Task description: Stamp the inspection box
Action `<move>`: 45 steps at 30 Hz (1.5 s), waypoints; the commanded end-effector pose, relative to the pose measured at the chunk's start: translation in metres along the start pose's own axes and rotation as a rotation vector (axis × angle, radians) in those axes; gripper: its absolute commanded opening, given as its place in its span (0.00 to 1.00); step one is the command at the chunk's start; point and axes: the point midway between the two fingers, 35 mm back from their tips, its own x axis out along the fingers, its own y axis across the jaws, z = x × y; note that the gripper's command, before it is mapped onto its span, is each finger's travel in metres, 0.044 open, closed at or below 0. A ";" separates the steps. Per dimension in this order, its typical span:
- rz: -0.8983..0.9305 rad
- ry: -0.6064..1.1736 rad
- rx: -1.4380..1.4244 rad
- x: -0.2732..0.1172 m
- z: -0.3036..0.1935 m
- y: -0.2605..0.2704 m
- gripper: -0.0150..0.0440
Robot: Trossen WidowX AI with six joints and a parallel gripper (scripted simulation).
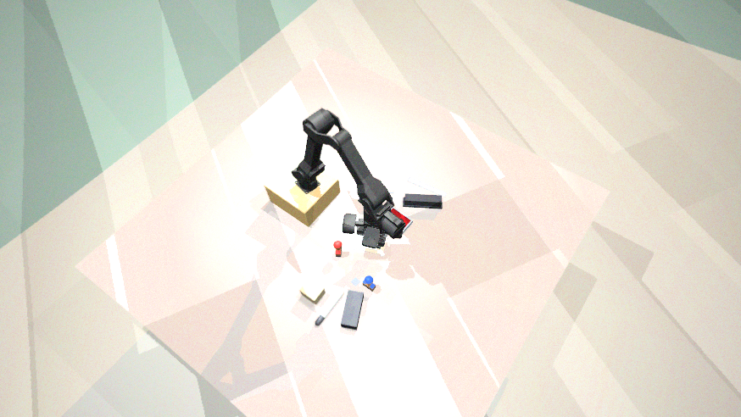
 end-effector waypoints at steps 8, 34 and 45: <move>0.014 -0.006 -0.004 -0.020 0.000 0.001 0.25; 0.021 -0.007 -0.008 -0.024 0.018 0.087 0.25; 0.022 -0.007 -0.008 -0.016 0.019 0.097 0.25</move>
